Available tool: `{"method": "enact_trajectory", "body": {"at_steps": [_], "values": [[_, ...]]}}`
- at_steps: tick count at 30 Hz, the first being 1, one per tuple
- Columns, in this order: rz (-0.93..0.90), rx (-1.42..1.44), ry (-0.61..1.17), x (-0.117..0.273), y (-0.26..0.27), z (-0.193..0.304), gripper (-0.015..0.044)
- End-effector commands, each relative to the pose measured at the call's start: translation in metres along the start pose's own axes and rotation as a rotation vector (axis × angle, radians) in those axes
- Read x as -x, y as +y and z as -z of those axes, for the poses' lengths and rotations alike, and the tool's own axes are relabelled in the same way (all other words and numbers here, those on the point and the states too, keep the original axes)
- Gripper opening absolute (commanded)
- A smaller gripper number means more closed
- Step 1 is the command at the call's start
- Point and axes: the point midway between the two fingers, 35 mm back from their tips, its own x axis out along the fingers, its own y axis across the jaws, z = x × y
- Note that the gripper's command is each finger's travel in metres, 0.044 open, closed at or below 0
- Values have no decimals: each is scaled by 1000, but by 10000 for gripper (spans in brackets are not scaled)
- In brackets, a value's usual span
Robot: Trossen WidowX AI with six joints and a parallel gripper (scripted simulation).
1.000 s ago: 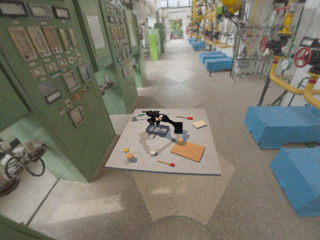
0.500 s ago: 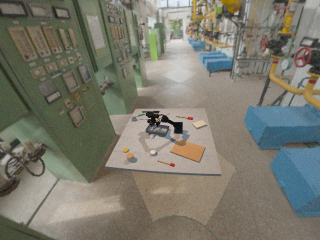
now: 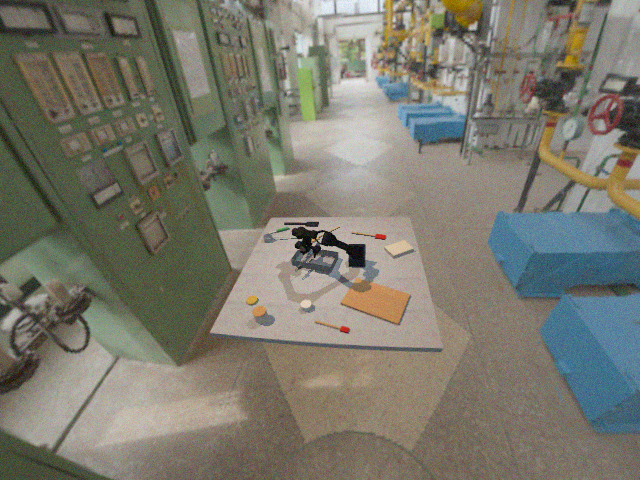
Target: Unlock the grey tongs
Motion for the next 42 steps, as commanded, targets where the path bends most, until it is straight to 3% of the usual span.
{"method": "enact_trajectory", "body": {"at_steps": [1, 17, 29, 42], "values": [[-5, -3, -4, -9, 1, 0, 440], [-6, -3, -6, -29, 3, -1, 440], [-3, 0, -2, -26, 2, -1, 125], [-3, 0, -2, -26, 2, -1, 38]]}}
